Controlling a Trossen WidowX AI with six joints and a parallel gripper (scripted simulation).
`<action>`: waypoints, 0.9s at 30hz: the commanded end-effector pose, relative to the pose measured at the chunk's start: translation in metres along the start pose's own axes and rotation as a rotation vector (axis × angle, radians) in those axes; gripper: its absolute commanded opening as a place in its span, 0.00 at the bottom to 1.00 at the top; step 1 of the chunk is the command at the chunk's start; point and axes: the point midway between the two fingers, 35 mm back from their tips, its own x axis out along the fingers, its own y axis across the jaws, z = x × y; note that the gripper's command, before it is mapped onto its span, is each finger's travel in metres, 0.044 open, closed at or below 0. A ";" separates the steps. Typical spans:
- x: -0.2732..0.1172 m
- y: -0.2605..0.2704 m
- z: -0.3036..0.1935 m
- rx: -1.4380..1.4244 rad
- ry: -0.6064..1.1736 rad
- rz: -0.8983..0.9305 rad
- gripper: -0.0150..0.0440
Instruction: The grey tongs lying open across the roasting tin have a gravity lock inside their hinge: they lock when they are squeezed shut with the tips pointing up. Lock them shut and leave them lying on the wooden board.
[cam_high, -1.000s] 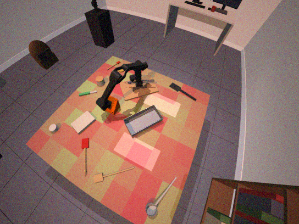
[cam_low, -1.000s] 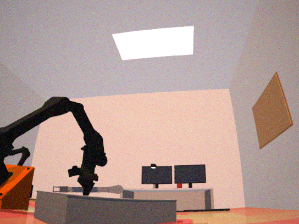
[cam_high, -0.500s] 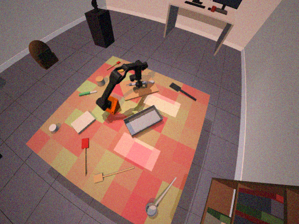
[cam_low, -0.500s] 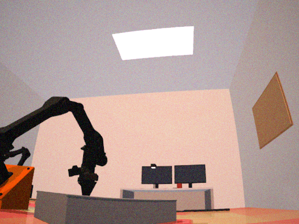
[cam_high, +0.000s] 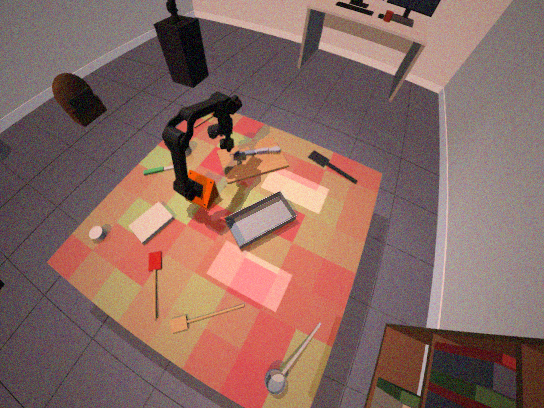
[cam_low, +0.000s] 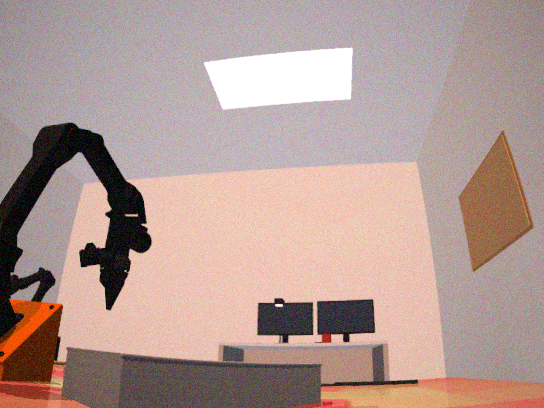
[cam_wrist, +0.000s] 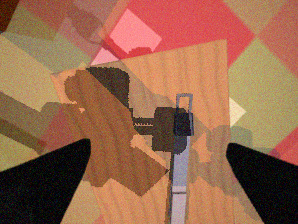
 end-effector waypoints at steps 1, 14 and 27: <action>-0.009 0.011 0.027 0.005 -0.013 0.009 1.00; -0.058 0.010 0.024 -0.003 0.000 0.002 1.00; -0.058 0.010 0.024 -0.003 0.000 0.002 1.00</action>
